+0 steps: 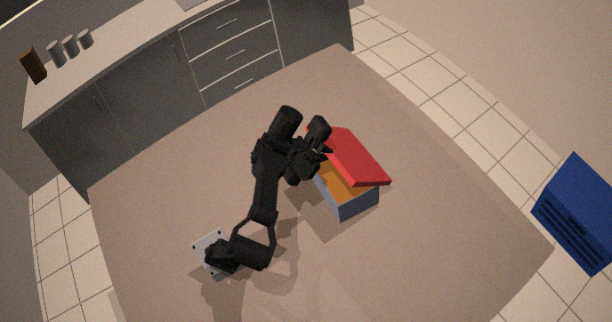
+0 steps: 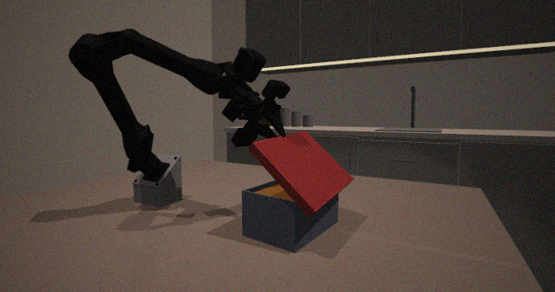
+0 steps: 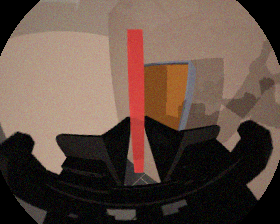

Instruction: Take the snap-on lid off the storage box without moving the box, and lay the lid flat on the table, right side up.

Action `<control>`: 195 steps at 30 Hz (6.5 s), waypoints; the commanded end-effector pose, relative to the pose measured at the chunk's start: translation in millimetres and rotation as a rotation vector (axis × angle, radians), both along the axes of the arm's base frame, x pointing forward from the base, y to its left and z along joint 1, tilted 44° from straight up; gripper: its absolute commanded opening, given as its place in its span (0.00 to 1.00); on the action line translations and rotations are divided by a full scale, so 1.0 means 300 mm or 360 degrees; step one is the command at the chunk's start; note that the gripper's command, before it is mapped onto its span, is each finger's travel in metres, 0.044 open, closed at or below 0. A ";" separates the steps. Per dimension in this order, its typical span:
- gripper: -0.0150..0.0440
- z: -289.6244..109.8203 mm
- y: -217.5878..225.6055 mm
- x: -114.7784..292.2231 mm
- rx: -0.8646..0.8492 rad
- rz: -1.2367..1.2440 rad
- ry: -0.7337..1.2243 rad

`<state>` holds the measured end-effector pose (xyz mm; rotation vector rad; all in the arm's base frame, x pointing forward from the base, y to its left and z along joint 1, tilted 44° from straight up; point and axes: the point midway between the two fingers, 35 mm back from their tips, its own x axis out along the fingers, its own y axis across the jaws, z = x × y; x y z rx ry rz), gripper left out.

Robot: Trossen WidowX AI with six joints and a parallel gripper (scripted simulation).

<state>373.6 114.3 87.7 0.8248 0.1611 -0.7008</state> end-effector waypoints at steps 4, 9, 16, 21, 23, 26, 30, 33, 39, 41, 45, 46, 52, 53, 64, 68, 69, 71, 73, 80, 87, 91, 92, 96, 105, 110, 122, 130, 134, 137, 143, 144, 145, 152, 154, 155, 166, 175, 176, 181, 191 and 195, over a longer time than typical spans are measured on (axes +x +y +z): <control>0.25 0.037 0.035 0.009 0.0018 0.0004 -0.0026; 0.25 0.053 0.050 0.009 0.0018 0.0004 -0.0026; 0.25 0.075 0.070 0.008 0.0018 0.0004 -0.0025; 0.25 0.091 0.085 0.007 0.0019 0.0004 -0.0025; 0.25 0.097 0.091 0.007 0.0019 0.0004 -0.0025; 0.25 0.106 0.100 0.007 0.0019 0.0004 -0.0025; 0.25 0.111 0.105 0.007 0.0019 0.0004 -0.0025; 0.25 0.111 0.105 0.007 0.0019 0.0004 -0.0025; 0.25 0.112 0.064 -0.010 0.0018 0.0004 -0.0024; 0.25 0.121 0.055 -0.013 0.0017 0.0004 -0.0024; 0.25 0.138 0.036 -0.019 0.0017 0.0004 -0.0024; 0.25 0.142 0.031 -0.021 0.0017 0.0004 -0.0023; 0.25 0.168 0.002 -0.030 0.0015 0.0004 -0.0023; 0.25 0.173 -0.002 -0.032 0.0015 0.0004 -0.0023; 0.25 0.220 -0.055 -0.049 0.0013 0.0004 -0.0022; 0.25 0.238 -0.074 -0.056 0.0013 0.0004 -0.0021; 0.25 0.242 -0.079 -0.057 0.0012 0.0004 -0.0021; 0.25 0.251 -0.088 -0.060 0.0012 0.0004 -0.0021; 0.25 0.260 -0.098 -0.063 0.0012 0.0004 -0.0021; 0.25 0.290 -0.131 -0.074 0.0011 0.0004 -0.0020; 0.25 0.321 -0.164 -0.085 0.0009 0.0004 -0.0020; 0.25 0.338 -0.183 -0.092 0.0009 0.0004 -0.0019; 0.25 0.343 -0.188 -0.093 0.0009 0.0004 -0.0019; 0.25 0.360 -0.207 -0.100 0.0008 0.0004 -0.0019; 0.25 0.400 -0.250 -0.114 0.0007 0.0004 -0.0019; 0.25 0.422 -0.274 -0.122 0.0006 0.0004 -0.0018; 0.25 0.475 -0.331 -0.141 0.0005 0.0004 -0.0018; 0.25 0.511 -0.369 -0.154 0.0004 0.0004 -0.0018; 0.25 0.528 -0.388 -0.160 0.0003 0.0004 -0.0018; 0.25 0.542 -0.402 -0.165 0.0003 0.0004 -0.0018; 0.25 0.569 -0.430 -0.174 0.0002 0.0004 -0.0018; 0.25 0.573 -0.435 -0.176 0.0002 0.0004 -0.0018; 0.25 0.578 -0.440 -0.178 0.0002 0.0004 -0.0018; 0.25 0.609 -0.473 -0.189 0.0001 0.0004 -0.0018; 0.25 0.618 -0.482 -0.192 0.0001 0.0004 -0.0018; 0.25 0.622 -0.487 -0.194 0.0001 0.0004 -0.0018; 0.25 0.672 -0.539 -0.212 -0.0001 0.0004 -0.0019; 0.25 0.713 -0.582 -0.226 -0.0002 0.0004 -0.0021; 0.25 0.717 -0.586 -0.228 -0.0002 0.0004 -0.0021; 0.25 0.740 -0.610 -0.236 -0.0003 0.0004 -0.0021; 0.25 0.786 -0.657 -0.253 -0.0005 0.0004 -0.0023; 0.25 0.804 -0.675 -0.260 -0.0006 0.0004 -0.0024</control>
